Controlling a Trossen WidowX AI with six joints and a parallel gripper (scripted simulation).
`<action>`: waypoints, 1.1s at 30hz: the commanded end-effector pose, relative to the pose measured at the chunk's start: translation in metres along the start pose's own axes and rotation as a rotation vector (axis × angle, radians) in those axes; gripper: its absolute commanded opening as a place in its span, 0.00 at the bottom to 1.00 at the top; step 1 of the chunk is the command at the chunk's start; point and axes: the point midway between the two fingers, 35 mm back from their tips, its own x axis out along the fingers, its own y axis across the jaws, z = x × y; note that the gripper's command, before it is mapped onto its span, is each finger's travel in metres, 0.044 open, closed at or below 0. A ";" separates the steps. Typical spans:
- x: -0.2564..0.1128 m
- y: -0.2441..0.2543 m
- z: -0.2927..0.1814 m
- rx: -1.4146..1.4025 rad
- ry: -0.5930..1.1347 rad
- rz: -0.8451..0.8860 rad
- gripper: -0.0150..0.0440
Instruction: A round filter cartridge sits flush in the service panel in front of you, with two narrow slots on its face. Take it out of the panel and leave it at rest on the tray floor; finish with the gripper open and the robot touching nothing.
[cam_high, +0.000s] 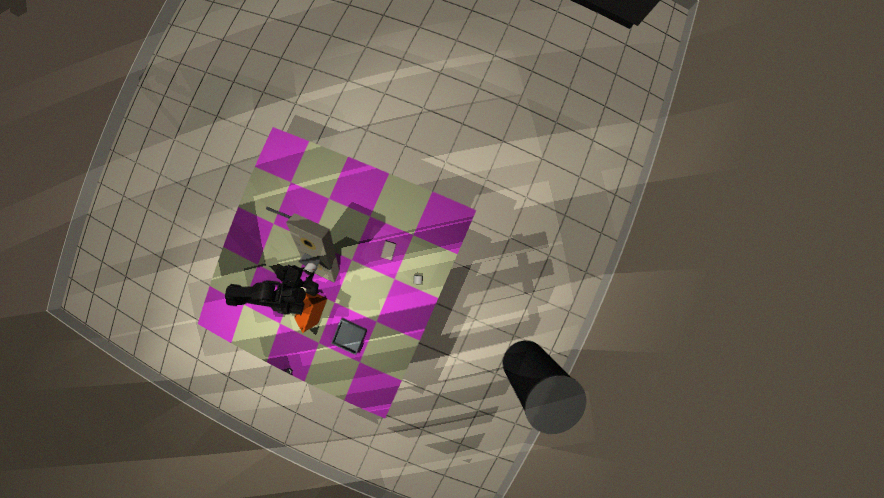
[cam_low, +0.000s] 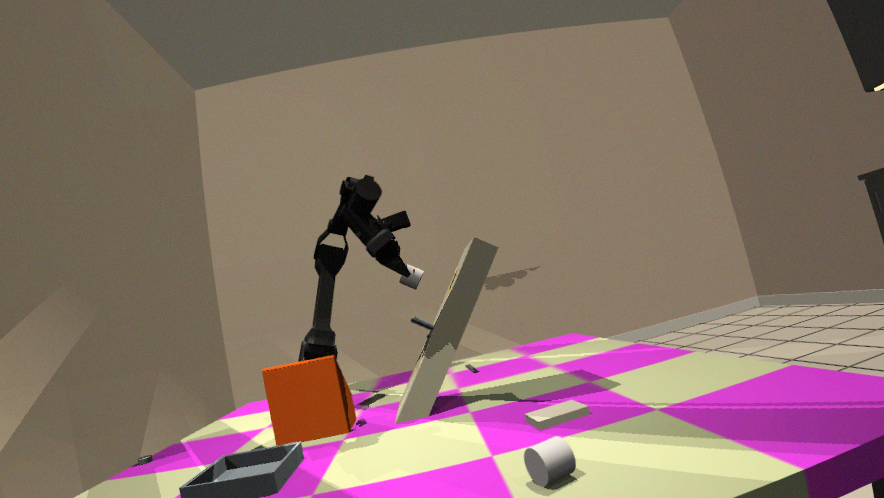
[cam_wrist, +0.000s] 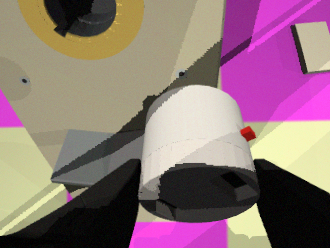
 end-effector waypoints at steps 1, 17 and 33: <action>0.002 -0.022 0.000 -0.023 0.000 -0.007 0.25; -0.015 -0.103 -0.063 0.460 0.049 -0.281 0.25; -0.039 -0.177 -0.136 0.959 -0.008 -0.585 0.25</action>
